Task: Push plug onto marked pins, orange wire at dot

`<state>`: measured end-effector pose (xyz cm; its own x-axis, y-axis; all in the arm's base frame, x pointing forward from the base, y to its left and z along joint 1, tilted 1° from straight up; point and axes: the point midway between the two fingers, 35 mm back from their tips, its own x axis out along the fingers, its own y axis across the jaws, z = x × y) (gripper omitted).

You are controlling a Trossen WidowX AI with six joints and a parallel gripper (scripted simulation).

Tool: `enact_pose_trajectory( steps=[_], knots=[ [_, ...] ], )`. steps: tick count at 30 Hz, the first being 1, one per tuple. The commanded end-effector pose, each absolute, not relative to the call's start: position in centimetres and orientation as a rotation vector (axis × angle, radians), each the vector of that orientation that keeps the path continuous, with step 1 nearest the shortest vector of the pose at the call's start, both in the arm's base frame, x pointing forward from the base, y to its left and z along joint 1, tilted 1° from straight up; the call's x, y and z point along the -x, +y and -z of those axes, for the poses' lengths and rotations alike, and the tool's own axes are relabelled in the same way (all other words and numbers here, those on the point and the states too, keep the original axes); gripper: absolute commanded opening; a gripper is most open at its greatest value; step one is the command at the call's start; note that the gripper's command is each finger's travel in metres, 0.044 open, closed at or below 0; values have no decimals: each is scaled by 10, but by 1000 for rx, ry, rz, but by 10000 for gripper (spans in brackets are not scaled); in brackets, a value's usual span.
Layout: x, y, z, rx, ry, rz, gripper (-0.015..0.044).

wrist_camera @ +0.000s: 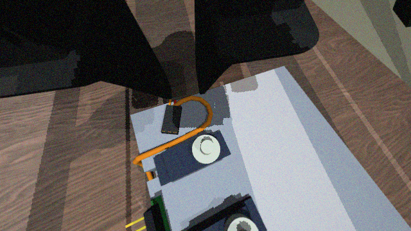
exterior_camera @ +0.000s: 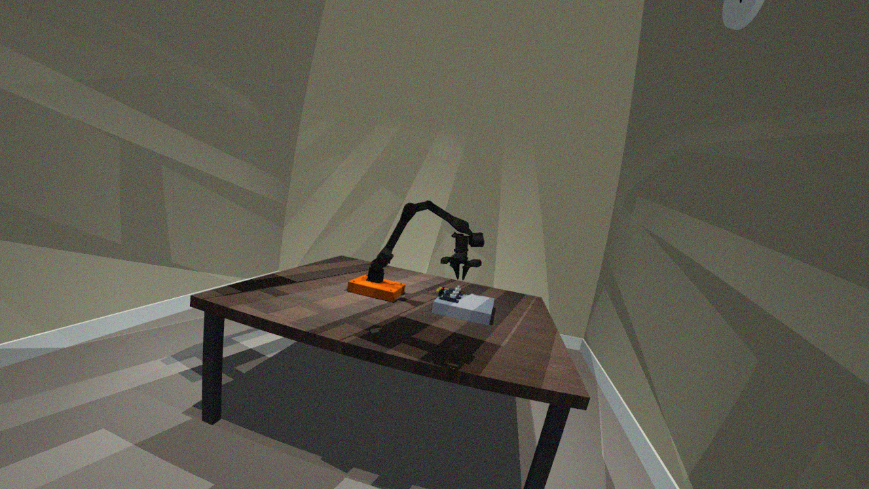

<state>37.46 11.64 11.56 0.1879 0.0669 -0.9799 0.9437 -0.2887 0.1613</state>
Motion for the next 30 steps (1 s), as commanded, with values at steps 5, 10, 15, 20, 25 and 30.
enact_pose_trajectory(
  steps=[5,10,15,20,25,30],
  knots=[
    [-365,128,-99,-1610,942,1503,115],
    [-365,128,-98,-1611,935,1528,115],
    [-365,129,-82,-1611,935,1528,115],
    [-365,129,-73,-1611,935,1528,115],
    [-366,129,-68,-1611,935,1528,115],
    [-366,129,-60,-1611,935,1528,115]
  ],
)
